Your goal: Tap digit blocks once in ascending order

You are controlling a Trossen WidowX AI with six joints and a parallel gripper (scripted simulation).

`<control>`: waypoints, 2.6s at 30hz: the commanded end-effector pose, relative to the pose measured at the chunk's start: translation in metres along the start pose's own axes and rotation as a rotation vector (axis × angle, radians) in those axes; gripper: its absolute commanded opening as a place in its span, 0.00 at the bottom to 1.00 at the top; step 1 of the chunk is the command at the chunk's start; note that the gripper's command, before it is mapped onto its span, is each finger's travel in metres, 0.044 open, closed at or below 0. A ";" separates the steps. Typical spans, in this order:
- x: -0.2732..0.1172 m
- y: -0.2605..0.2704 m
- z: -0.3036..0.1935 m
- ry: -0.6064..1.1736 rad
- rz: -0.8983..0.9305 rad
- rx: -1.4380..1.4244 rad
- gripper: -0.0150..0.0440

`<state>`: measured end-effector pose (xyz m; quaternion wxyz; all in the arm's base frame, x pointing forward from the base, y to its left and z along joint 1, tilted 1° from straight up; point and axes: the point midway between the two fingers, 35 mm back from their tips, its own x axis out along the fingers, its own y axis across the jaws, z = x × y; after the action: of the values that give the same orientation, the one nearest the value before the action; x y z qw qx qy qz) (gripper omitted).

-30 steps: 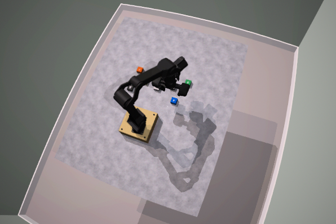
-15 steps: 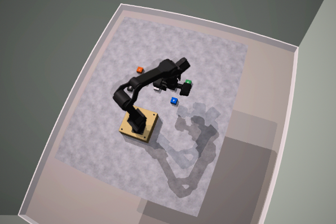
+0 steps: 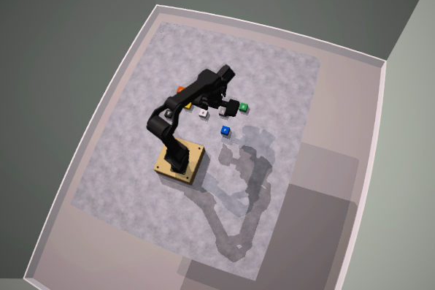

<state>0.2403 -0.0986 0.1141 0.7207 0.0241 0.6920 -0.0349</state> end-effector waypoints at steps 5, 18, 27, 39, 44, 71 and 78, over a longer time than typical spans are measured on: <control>-0.001 0.081 0.021 -0.008 0.006 -0.007 0.93; -0.001 0.083 0.021 -0.008 0.006 -0.007 0.93; -0.002 0.091 0.025 -0.008 0.007 -0.007 0.93; -0.003 0.174 0.043 -0.010 0.015 -0.007 0.93; -0.003 0.174 0.043 -0.010 0.015 -0.007 0.93; -0.003 0.239 -0.028 -0.003 0.021 -0.006 0.93; -0.003 0.239 -0.028 -0.003 0.021 -0.006 0.93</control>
<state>0.2320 0.1423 0.1129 0.7206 0.0280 0.6923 -0.0238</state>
